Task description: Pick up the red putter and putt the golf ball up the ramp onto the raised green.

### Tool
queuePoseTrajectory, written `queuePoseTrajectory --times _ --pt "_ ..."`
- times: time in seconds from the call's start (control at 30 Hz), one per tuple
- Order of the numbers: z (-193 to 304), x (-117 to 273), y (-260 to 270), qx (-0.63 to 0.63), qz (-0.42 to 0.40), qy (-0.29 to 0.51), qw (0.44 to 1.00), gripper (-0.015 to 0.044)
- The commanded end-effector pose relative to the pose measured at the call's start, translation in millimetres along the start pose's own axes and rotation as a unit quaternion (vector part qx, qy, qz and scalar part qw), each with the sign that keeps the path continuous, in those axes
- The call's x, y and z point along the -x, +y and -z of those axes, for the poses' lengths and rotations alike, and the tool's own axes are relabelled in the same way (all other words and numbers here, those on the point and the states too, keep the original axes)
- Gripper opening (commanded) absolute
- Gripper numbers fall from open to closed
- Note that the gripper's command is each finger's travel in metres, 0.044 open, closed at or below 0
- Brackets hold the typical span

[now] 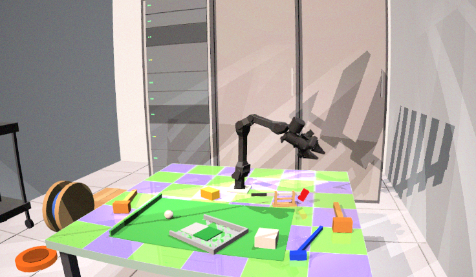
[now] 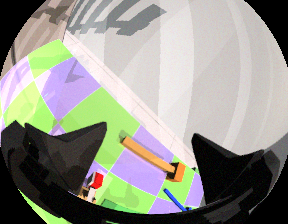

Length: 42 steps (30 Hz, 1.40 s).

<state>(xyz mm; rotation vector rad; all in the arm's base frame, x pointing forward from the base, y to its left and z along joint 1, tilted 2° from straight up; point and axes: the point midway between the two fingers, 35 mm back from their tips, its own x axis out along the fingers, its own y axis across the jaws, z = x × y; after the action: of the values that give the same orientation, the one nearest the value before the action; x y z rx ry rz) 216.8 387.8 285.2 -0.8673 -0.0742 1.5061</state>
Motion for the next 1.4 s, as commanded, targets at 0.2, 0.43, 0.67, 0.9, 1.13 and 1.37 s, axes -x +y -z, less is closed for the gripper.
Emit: queuePoseTrajectory --times 0.2,0.43,0.67,0.9,1.13,1.37 --pt "156 67 19 -0.076 -0.049 0.21 0.974 0.044" --pt "232 137 68 -0.157 -0.121 0.315 0.928 0.044" --pt "257 178 103 -0.21 -0.17 0.349 0.897 0.044" --pt "263 172 106 -0.21 -0.169 0.349 0.897 0.044" --pt "274 165 114 -0.21 -0.169 0.349 0.897 0.044" --pt "289 154 125 -0.211 -0.169 0.349 0.897 0.044"
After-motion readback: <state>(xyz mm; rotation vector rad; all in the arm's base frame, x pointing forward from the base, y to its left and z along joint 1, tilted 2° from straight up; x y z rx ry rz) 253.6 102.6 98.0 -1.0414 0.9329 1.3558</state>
